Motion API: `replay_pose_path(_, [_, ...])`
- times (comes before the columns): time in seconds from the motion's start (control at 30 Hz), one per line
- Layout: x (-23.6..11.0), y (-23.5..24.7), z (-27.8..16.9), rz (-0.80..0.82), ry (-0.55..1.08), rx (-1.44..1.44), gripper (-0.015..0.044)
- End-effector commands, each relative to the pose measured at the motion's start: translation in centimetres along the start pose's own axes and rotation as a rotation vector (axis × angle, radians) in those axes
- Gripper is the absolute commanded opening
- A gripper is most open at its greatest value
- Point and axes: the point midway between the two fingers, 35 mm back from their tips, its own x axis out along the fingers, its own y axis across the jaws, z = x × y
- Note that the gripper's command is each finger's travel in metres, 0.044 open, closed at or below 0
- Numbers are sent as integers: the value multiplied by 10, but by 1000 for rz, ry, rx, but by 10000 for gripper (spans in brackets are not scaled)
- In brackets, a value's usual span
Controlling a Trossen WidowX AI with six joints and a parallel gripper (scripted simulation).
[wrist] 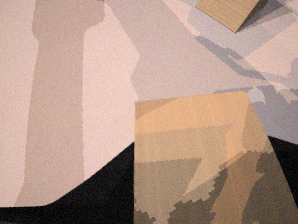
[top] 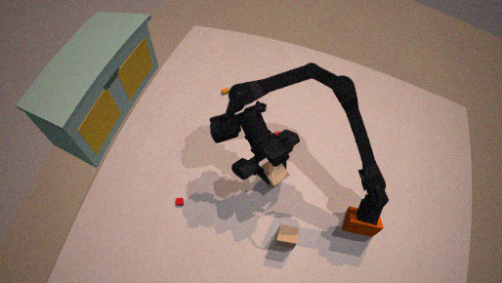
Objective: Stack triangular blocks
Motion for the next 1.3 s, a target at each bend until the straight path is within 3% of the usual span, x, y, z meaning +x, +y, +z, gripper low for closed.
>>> replay_pose_path(0.0, [1, 0, 0, 2, 2, 0, 131])
replay_pose_path(0.4, [1, 0, 0, 2, 2, 0, 440])
replay_pose_path(0.77, [-2, 0, 2, -4, 7, 1, 440])
replay_pose_path(1.03, [-76, 7, 64, -222, 152, -8, 440])
replay_pose_path(1.27, [-67, 1, 60, -188, 242, -24, 440])
